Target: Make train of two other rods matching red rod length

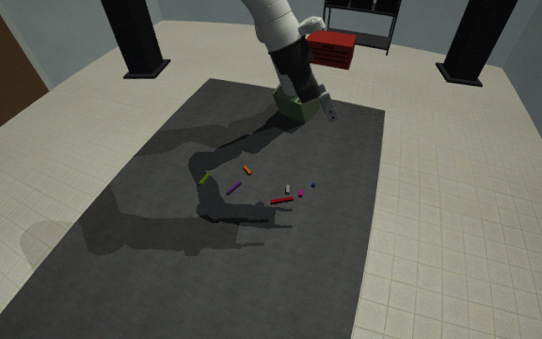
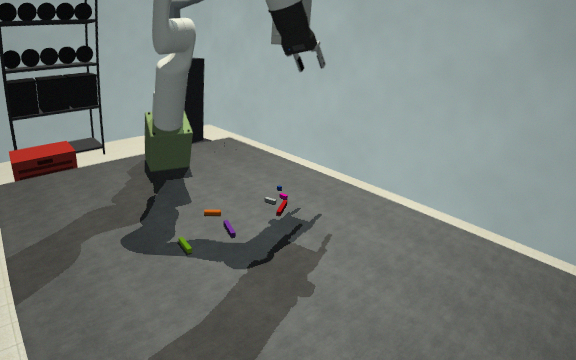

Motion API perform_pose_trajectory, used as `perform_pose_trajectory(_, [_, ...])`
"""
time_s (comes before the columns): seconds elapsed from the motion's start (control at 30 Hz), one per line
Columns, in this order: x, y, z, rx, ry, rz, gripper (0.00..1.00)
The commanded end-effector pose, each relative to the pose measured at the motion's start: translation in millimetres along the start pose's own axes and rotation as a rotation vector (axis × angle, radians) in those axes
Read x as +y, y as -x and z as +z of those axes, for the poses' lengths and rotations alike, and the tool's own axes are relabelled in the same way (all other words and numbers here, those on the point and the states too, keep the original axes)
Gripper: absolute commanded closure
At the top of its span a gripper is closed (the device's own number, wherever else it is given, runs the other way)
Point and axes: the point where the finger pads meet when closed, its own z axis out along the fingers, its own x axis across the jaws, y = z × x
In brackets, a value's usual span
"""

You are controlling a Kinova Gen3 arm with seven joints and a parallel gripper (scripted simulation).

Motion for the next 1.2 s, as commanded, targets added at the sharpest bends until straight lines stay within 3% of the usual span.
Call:
perform_pose_trajectory(0.0, [0, 2, 2.6, -0.004, 0.005, 0.008, 0.0])
perform_pose_trajectory(1.17, [5, 9, 38.3, -0.001, 0.072, 0.185, 0.0])
